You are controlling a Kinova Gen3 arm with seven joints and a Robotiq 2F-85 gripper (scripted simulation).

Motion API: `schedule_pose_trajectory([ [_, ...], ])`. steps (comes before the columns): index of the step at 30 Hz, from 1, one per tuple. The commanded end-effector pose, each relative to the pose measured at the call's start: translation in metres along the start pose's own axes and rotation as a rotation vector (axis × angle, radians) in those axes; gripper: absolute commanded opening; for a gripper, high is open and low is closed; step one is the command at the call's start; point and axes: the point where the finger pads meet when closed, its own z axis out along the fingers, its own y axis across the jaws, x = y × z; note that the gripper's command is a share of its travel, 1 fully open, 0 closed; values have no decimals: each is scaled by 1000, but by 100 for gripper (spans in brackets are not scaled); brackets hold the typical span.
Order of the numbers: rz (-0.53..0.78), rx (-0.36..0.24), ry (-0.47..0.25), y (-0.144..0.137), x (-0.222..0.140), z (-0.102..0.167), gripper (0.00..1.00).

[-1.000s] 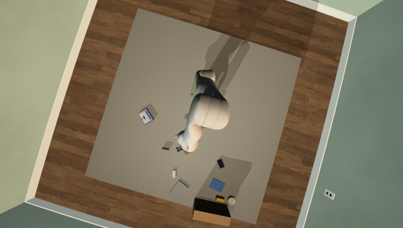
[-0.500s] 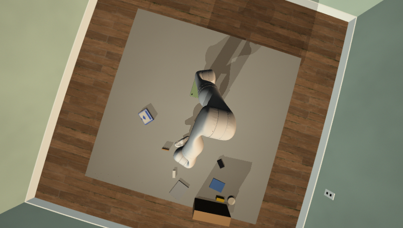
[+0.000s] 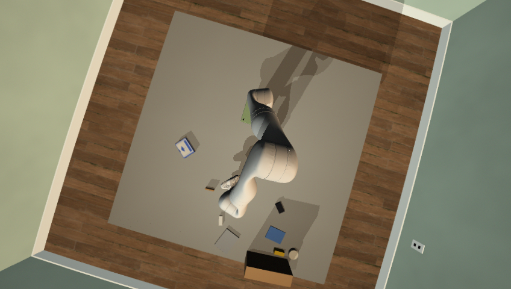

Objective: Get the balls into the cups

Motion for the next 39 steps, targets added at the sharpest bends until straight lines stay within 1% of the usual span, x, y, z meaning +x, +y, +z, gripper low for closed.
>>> schedule_pose_trajectory([
  [1, 1, -1, 1, -1, 0, 0, 74],
  [33, 1, -3, 6, -1, 0, 0, 74],
  [34, 1, 3, 22, -1, -1, 0, 74],
  [39, 1, 4, 24, -1, -1, 0, 74],
])
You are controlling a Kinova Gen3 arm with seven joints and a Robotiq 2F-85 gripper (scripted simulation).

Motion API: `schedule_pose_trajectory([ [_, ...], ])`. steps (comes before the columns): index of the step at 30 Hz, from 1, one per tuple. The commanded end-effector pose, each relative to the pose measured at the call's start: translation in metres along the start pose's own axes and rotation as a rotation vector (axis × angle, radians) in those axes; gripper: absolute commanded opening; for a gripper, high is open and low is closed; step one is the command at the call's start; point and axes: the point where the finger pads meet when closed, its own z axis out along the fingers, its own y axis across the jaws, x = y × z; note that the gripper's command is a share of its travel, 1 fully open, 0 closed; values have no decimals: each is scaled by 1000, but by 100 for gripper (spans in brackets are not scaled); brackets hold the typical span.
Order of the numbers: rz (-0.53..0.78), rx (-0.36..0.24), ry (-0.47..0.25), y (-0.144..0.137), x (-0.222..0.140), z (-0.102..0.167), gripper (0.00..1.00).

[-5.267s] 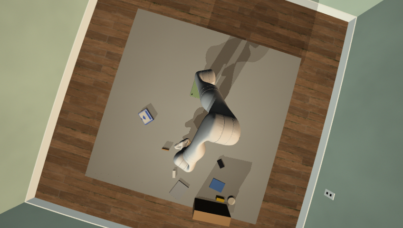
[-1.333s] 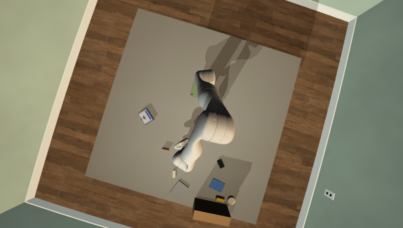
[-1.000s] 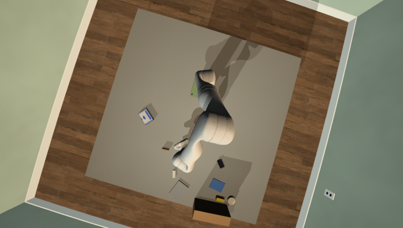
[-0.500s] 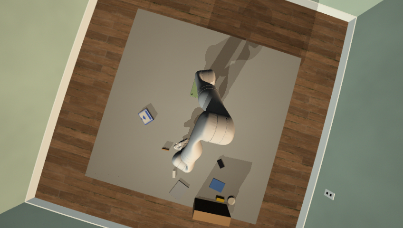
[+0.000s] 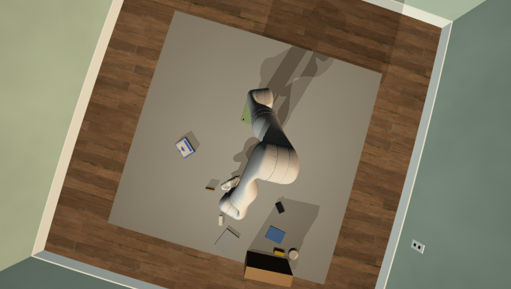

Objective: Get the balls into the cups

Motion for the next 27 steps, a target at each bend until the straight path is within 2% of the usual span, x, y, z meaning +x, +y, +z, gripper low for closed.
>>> schedule_pose_trajectory([
  [1, -4, 2, 0, 1, -1, 0, 74],
  [27, -4, -2, -23, 1, -1, 0, 74],
])
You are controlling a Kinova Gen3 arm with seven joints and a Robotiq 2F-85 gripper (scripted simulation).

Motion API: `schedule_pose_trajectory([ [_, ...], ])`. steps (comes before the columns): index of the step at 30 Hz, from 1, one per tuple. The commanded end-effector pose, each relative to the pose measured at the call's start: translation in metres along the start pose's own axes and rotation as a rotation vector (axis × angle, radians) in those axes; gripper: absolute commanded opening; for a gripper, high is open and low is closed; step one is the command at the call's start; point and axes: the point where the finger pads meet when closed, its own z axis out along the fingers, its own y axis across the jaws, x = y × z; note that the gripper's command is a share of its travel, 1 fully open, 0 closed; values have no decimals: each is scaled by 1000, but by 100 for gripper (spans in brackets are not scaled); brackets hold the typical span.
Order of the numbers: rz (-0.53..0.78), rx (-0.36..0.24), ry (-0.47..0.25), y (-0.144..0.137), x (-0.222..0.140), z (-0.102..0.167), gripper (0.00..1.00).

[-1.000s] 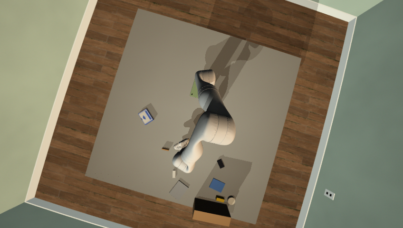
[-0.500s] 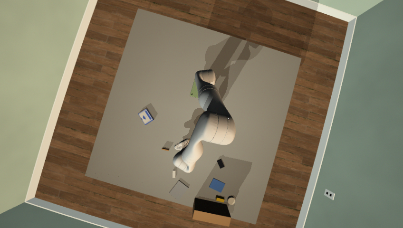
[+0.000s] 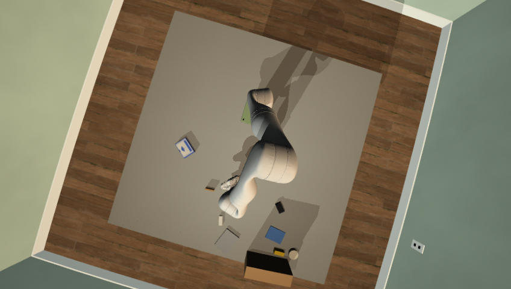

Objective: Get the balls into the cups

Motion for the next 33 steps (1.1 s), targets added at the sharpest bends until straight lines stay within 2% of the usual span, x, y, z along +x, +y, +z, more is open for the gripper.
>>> schedule_pose_trajectory([
  [1, 2, 2, 2, 0, 0, -1, 74],
  [33, 2, 5, 6, 0, 0, -1, 74],
])
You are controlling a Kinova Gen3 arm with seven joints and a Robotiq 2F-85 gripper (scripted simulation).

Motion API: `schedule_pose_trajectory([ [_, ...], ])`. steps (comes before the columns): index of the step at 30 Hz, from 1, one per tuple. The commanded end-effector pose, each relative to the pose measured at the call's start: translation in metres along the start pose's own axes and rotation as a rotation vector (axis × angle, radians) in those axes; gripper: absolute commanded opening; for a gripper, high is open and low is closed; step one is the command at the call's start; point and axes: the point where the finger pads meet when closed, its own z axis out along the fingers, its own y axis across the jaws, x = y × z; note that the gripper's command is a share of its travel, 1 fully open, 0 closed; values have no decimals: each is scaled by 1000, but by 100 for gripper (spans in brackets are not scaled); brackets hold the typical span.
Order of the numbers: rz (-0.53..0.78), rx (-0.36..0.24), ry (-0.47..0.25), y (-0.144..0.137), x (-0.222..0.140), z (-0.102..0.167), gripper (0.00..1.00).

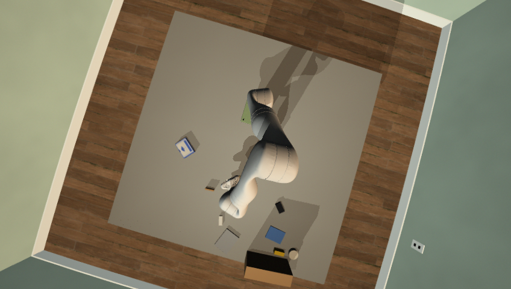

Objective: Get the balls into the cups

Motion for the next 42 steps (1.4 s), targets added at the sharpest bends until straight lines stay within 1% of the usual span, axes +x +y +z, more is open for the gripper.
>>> schedule_pose_trajectory([
  [1, -1, 0, 0, 0, -1, -1, 74],
  [16, -1, -4, -5, 0, -1, -1, 74],
  [17, -1, -21, -4, -1, -1, 0, 74],
  [18, -1, -21, 0, -1, -1, 0, 74],
  [19, -1, -4, 5, 0, -1, -1, 74],
  [21, -1, -26, -6, -1, -1, 0, 74],
  [23, -1, -7, 4, -1, -1, -1, 74],
  [24, -1, 3, -6, 0, -1, -1, 74],
  [25, -1, -14, -4, -1, -1, -1, 74],
  [26, -1, -16, -18, -1, 0, 0, 74],
  [28, -1, -4, -13, 0, 0, -1, 74],
  [42, -1, -4, -5, 0, -1, -1, 74],
])
